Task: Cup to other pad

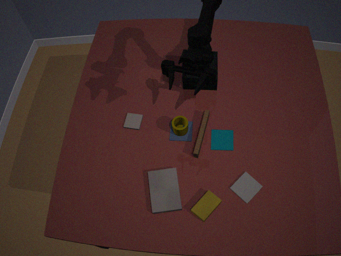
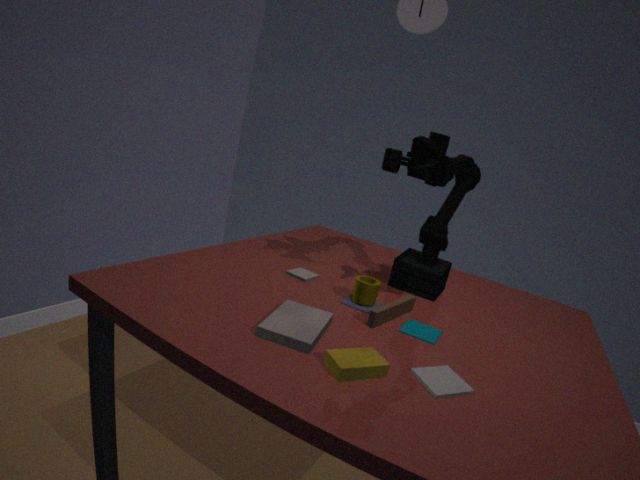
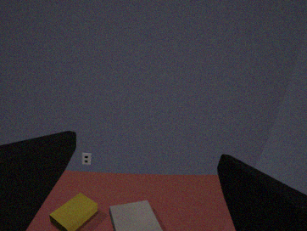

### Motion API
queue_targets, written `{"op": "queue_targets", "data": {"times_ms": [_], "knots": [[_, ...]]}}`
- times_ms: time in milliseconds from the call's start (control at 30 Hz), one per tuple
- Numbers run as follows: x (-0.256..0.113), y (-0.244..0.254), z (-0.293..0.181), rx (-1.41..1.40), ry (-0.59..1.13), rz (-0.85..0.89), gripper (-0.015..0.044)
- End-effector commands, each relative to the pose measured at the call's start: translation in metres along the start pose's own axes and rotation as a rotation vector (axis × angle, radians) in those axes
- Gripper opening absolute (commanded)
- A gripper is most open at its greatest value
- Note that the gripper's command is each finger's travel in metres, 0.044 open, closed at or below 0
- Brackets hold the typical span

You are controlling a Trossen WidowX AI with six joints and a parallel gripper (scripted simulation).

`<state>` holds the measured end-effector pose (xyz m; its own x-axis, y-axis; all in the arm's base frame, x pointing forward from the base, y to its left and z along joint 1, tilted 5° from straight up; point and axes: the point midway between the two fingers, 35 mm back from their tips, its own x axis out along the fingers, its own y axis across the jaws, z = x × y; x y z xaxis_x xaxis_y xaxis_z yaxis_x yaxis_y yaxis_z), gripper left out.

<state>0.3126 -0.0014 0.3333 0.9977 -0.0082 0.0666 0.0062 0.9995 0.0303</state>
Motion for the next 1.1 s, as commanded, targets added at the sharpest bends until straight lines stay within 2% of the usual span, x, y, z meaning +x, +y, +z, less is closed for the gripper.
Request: {"op": "queue_targets", "data": {"times_ms": [0,133,267,433,633,700,1067], "knots": [[0.002,0.000,-0.003,-0.014,0.016,-0.001,0.0374],[0.025,-0.007,-0.071,-0.295,0.336,0.033,0.0269],[0.028,-0.015,-0.139,-0.555,0.654,0.162,0.0166],[0.008,-0.022,-0.209,-0.802,0.994,0.440,0.0166],[-0.034,-0.027,-0.265,-0.960,1.278,0.888,0.0166],[-0.042,-0.028,-0.270,-0.970,1.307,0.962,0.0166],[-0.046,-0.029,-0.271,-0.970,1.308,0.962,0.0166]]}}
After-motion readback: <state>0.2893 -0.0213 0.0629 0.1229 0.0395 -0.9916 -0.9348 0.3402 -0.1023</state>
